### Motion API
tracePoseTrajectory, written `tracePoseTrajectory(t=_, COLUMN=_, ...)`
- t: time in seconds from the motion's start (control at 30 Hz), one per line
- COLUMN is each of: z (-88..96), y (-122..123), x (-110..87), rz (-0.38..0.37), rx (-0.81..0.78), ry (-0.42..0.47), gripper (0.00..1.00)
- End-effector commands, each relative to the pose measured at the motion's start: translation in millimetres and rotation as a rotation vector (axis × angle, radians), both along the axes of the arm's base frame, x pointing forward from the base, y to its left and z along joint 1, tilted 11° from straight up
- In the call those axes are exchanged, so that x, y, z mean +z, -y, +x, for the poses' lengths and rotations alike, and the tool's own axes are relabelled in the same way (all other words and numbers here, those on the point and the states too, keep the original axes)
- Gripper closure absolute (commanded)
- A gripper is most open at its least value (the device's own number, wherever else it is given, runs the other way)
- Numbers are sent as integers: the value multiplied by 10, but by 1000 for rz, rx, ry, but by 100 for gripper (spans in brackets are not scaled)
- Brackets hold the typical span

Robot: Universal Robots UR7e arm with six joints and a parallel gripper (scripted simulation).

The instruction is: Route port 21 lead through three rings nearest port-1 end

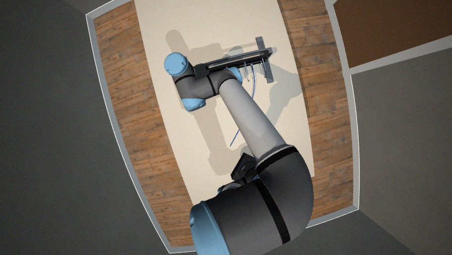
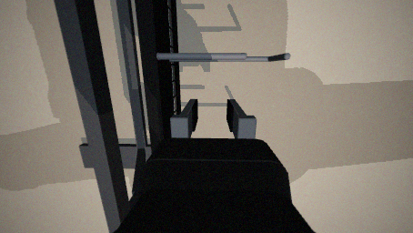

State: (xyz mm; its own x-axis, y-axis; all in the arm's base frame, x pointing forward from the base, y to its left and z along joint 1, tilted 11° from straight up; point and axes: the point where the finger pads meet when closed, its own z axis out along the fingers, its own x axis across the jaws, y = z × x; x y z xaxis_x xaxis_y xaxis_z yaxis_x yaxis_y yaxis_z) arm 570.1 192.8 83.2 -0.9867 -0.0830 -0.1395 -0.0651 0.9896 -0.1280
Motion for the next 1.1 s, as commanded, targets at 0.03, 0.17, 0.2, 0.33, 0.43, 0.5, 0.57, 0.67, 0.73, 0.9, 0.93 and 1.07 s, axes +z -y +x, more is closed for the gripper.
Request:
tracePoseTrajectory(t=0.03, z=-1, y=-6, x=39, rz=0, rx=0, ry=2, gripper=33)
tracePoseTrajectory(t=0.17, z=-11, y=-13, x=103, rz=0, rx=0, ry=2, gripper=33)
tracePoseTrajectory(t=0.2, z=-14, y=-16, x=124, rz=0, rx=0, ry=2, gripper=33)
tracePoseTrajectory(t=0.33, z=-30, y=-28, x=228, rz=0, rx=0, ry=2, gripper=33)
tracePoseTrajectory(t=0.43, z=-34, y=-32, x=258, rz=0, rx=0, ry=2, gripper=33)
tracePoseTrajectory(t=0.5, z=-44, y=-39, x=321, rz=0, rx=0, ry=2, gripper=33)
tracePoseTrajectory(t=0.57, z=-54, y=-47, x=386, rz=0, rx=0, ry=2, gripper=33)
tracePoseTrajectory(t=0.67, z=-69, y=-59, x=483, rz=0, rx=0, ry=2, gripper=33)
tracePoseTrajectory(t=0.73, z=-78, y=-66, x=545, rz=0, rx=0, ry=2, gripper=33)
tracePoseTrajectory(t=0.9, z=-99, y=-82, x=677, rz=0, rx=0, ry=2, gripper=33)
tracePoseTrajectory(t=0.93, z=-99, y=-82, x=677, rz=0, rx=0, ry=2, gripper=33)
tracePoseTrajectory(t=1.07, z=-107, y=-88, x=734, rz=0, rx=0, ry=2, gripper=33)
